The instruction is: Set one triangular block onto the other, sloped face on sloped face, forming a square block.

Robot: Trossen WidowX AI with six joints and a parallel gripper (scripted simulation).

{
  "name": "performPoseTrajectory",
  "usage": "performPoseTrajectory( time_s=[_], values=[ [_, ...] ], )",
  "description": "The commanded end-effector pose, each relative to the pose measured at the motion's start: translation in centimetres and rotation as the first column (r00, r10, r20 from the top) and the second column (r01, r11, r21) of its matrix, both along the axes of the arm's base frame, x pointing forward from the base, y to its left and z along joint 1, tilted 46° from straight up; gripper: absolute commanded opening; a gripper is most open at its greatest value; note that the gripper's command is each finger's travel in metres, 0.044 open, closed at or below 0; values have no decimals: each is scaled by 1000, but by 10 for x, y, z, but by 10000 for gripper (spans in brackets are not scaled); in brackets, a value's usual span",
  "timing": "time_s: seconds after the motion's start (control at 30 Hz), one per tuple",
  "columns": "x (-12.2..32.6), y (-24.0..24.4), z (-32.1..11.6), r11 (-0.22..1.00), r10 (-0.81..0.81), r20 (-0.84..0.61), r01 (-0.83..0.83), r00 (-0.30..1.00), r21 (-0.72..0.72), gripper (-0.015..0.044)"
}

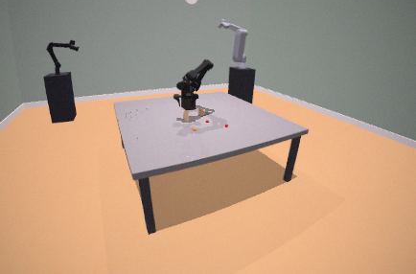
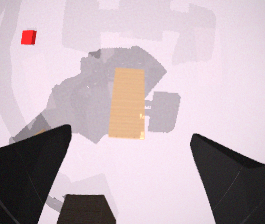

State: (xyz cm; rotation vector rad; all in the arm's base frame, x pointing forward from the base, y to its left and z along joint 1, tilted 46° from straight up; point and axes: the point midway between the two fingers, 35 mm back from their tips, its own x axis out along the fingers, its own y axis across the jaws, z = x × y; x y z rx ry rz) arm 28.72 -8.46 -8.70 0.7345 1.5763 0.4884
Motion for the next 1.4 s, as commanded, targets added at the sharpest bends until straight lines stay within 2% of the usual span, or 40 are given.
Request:
performPoseTrajectory(
  time_s=[0.0,1.37],
  values=[
    [1,2,-1,1000,-1,15,0,1000,6,440],
    [-1,48,-46,1000,-5,9,5,1000,4,440]
  ],
)
